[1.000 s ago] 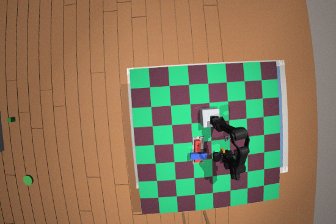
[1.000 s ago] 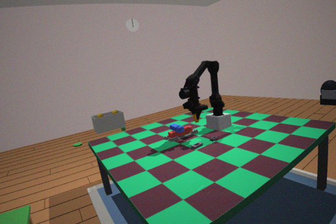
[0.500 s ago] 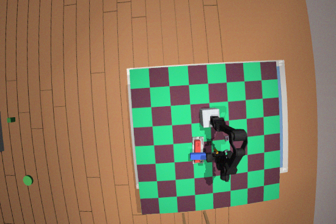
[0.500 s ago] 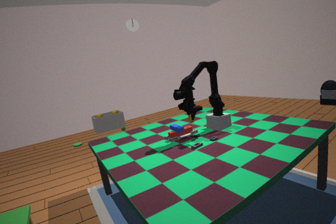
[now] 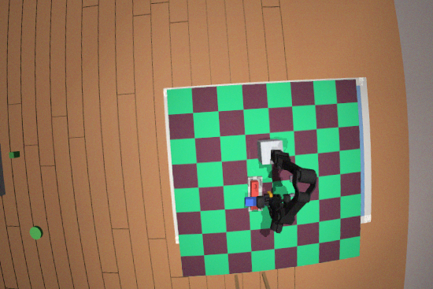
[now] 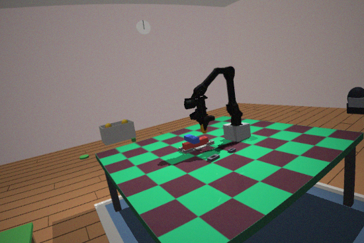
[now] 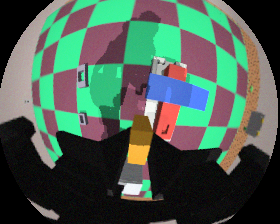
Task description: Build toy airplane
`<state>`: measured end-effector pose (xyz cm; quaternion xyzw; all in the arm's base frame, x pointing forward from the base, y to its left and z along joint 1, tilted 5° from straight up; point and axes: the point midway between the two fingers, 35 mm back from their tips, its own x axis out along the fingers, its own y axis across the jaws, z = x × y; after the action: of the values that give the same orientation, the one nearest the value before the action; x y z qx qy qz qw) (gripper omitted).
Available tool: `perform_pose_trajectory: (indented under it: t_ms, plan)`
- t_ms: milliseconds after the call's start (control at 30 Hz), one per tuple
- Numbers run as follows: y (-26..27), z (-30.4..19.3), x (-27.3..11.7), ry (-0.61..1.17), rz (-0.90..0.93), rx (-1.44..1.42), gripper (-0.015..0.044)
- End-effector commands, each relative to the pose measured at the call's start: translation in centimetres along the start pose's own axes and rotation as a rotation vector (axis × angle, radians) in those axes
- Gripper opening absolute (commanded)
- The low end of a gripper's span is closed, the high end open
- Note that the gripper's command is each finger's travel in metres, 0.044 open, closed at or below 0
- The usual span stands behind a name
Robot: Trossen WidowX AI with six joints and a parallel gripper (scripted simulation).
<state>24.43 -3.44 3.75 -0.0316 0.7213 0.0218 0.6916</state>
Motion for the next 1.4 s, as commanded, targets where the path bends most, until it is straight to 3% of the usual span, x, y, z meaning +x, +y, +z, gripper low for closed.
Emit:
perform_pose_trajectory:
  t_ms: [0, 633, 767, 1367]
  plan:
    - [-1.4, -0.4, 0.4, 0.006, -0.006, 0.003, 0.0]
    - [-6.8, -2.7, 1.6, 0.016, -0.012, 0.031, 0.0]
    - [-6.9, -2.7, 1.6, 0.016, -0.012, 0.032, 0.0065]
    - [-6.9, -2.7, 1.6, 0.016, -0.012, 0.032, 0.0065]
